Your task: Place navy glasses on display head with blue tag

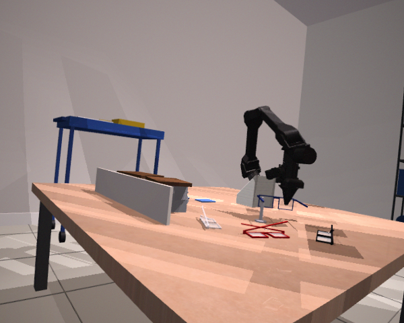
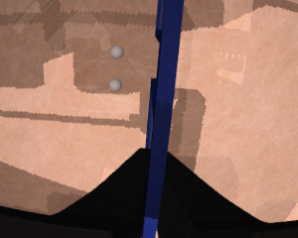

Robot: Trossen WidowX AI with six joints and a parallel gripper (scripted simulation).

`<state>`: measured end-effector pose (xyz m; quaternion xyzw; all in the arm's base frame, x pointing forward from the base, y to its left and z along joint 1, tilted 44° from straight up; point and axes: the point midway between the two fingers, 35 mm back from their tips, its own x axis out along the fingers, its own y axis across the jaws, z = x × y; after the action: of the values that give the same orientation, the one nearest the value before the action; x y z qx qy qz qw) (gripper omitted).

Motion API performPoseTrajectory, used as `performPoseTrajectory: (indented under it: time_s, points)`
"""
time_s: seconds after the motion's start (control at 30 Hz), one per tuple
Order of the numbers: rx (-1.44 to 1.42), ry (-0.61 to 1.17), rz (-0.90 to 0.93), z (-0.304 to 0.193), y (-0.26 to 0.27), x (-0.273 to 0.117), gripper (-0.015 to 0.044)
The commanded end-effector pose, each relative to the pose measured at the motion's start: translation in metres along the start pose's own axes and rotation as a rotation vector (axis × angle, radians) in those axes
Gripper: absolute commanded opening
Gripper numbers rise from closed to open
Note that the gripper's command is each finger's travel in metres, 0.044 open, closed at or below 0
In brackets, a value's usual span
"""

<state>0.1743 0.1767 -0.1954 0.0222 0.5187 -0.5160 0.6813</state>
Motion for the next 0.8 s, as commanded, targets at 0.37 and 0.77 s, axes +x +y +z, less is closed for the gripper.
performPoseTrajectory:
  time_s: [0.37,0.77]
  points:
    - [-0.002,0.004,0.005,0.008,0.002,-0.012,0.0]
    - [-0.001,-0.002,0.005,0.012,0.001,-0.055,0.0003]
